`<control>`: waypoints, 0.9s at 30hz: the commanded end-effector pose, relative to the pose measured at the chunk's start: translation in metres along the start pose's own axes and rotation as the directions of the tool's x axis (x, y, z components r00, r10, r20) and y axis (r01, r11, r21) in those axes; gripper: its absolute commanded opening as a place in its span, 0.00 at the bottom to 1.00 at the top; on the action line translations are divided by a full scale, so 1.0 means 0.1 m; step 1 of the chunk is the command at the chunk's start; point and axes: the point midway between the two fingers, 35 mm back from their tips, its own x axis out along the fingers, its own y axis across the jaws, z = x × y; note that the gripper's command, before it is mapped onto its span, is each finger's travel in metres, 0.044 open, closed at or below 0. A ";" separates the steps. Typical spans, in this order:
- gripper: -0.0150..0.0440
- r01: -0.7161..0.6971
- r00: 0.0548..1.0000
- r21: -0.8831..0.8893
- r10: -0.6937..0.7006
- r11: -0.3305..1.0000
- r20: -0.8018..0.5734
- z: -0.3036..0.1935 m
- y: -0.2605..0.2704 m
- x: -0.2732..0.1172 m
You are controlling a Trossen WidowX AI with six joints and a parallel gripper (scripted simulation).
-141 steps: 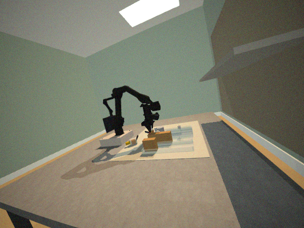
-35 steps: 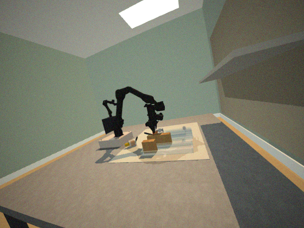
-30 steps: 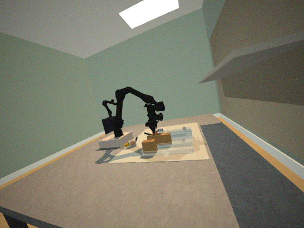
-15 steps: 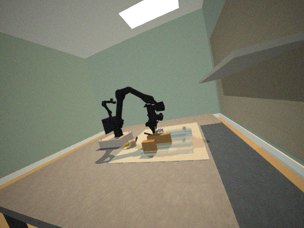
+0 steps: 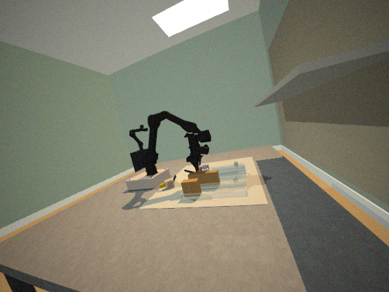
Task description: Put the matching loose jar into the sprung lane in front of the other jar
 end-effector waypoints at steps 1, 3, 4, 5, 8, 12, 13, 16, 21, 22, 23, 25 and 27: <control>0.25 0.002 0.999 0.001 -0.002 1.000 0.036 0.10 0.00 -0.05; 0.25 0.002 0.999 0.001 -0.002 1.000 0.036 0.11 0.00 -0.05; 0.25 0.002 0.999 0.001 -0.002 1.000 0.036 0.11 0.00 -0.05; 0.25 0.002 0.999 0.001 -0.002 1.000 0.036 0.11 0.00 -0.05; 0.25 0.002 0.999 0.001 -0.002 1.000 0.036 0.11 0.00 -0.05; 0.25 0.002 0.999 0.001 -0.002 1.000 0.036 0.12 0.00 -0.05; 0.25 0.002 0.999 0.001 -0.002 1.000 0.036 0.12 0.00 -0.05; 0.25 0.002 0.999 0.001 -0.002 1.000 0.036 0.12 0.00 -0.05; 0.25 0.002 0.999 0.001 -0.002 1.000 0.036 0.13 0.00 -0.05; 0.25 0.002 0.999 0.001 -0.002 1.000 0.036 0.13 0.00 -0.05; 0.25 0.002 0.999 0.001 -0.002 1.000 0.036 0.13 0.00 -0.05; 0.25 0.002 0.999 0.001 -0.002 1.000 0.036 0.14 0.00 -0.05; 0.25 0.002 0.999 0.001 -0.002 1.000 0.036 0.14 0.00 -0.05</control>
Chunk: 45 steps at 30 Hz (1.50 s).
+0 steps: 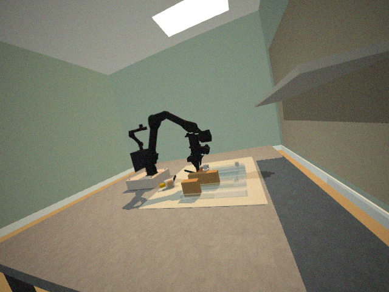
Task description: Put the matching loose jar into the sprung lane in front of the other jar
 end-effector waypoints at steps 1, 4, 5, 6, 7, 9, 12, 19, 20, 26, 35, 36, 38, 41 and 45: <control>0.25 0.002 0.999 0.001 -0.002 1.000 0.034 0.10 0.00 -0.05; 0.25 0.002 0.999 0.001 -0.002 1.000 0.034 0.10 0.00 -0.05; 0.25 0.002 0.999 0.001 -0.002 1.000 0.034 0.10 0.00 -0.05; 0.25 0.002 0.999 0.001 -0.002 1.000 0.034 0.10 0.00 -0.05; 0.25 0.002 0.999 0.001 -0.002 1.000 0.034 0.11 0.00 -0.05; 0.25 0.002 0.999 0.001 -0.002 1.000 0.034 0.11 0.00 -0.04; 0.25 0.002 0.999 0.001 -0.002 1.000 0.034 0.11 0.00 -0.03; 0.25 0.002 0.999 0.001 -0.002 1.000 0.034 0.11 0.00 -0.01; 0.25 0.002 0.999 0.001 -0.002 1.000 0.034 0.11 0.00 0.00; 0.25 0.002 0.999 0.001 -0.002 1.000 0.034 0.11 0.00 0.02; 0.25 0.002 0.999 0.001 -0.002 1.000 0.034 0.11 0.00 0.06; 0.25 0.002 0.999 0.001 -0.002 1.000 0.034 0.11 0.00 0.06; 0.25 0.002 0.999 0.001 -0.002 1.000 0.034 0.11 0.00 0.07; 0.25 0.002 0.999 0.001 -0.002 1.000 0.034 0.11 0.00 0.08; 0.25 0.002 0.999 0.001 -0.002 1.000 0.034 0.11 0.00 0.09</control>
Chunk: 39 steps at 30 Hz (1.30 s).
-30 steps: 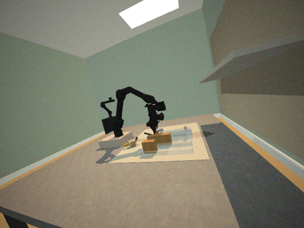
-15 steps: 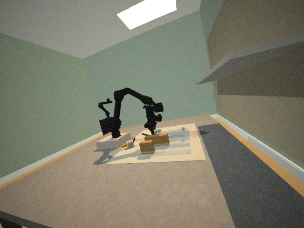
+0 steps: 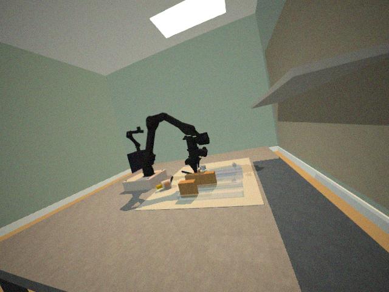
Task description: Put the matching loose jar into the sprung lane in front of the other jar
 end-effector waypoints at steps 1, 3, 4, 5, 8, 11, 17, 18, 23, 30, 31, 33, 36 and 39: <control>0.25 0.002 1.000 0.003 -0.002 1.000 0.031 0.07 0.00 0.00; 0.25 0.002 1.000 0.003 -0.002 1.000 0.031 0.07 0.00 0.01; 0.25 0.002 1.000 0.003 -0.002 1.000 0.031 0.07 0.00 0.01; 0.25 0.002 1.000 0.003 -0.002 1.000 0.031 0.07 0.00 0.01; 0.25 0.002 1.000 0.003 -0.002 1.000 0.031 0.07 0.00 0.03; 0.25 0.002 1.000 0.003 -0.002 1.000 0.031 0.07 0.00 0.04; 0.25 0.002 1.000 0.003 -0.002 1.000 0.031 0.06 0.00 0.06; 0.25 0.002 1.000 0.003 -0.002 1.000 0.031 0.06 0.00 0.06; 0.25 0.002 1.000 0.003 -0.002 1.000 0.031 0.06 0.00 0.08; 0.25 0.002 1.000 0.003 -0.002 1.000 0.030 0.05 0.00 0.11; 0.25 0.002 1.000 0.003 -0.002 1.000 0.030 0.05 0.00 0.11; 0.25 0.002 1.000 0.003 -0.002 1.000 0.030 0.05 0.00 0.12; 0.25 0.002 1.000 0.003 -0.002 1.000 0.030 0.05 0.00 0.13; 0.25 0.002 1.000 0.003 -0.002 1.000 0.030 0.04 0.00 0.14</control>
